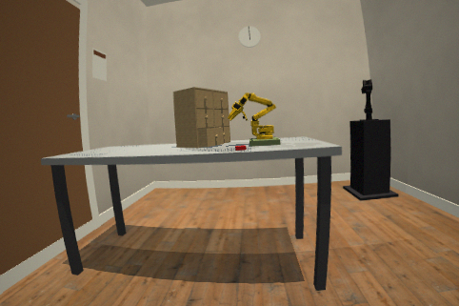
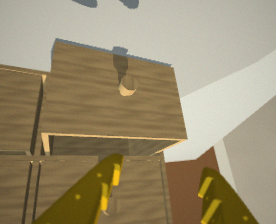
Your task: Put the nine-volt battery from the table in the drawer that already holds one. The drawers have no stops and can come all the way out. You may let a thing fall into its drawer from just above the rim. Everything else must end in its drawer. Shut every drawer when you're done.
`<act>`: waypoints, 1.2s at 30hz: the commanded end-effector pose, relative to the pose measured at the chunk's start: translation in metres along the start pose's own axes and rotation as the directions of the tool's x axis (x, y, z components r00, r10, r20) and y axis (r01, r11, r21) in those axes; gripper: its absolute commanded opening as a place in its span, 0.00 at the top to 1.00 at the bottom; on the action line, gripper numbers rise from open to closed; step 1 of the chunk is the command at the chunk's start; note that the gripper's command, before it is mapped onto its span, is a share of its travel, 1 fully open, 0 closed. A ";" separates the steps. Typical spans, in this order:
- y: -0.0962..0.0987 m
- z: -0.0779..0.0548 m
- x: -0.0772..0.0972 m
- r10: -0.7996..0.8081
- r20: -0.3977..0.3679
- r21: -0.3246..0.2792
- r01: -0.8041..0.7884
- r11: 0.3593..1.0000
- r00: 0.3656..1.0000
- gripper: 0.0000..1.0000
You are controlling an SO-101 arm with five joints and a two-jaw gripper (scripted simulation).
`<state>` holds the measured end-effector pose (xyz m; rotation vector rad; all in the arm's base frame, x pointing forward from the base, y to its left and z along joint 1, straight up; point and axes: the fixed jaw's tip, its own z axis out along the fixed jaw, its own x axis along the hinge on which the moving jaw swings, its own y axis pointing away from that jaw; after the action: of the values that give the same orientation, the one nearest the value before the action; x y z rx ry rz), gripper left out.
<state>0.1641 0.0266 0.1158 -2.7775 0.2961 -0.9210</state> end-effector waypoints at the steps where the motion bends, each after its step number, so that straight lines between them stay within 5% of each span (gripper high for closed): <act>1: -0.004 -0.002 0.003 -0.105 -0.024 0.018 0.106 0.994 0.994 0.79; 15: -0.006 -0.002 0.005 -0.388 -0.028 0.016 0.388 0.921 0.921 0.79; 36: -0.006 -0.002 0.005 -0.388 -0.028 0.016 0.388 0.921 0.921 0.79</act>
<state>0.1661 0.0283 0.1177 -2.8802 -0.2497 -0.9946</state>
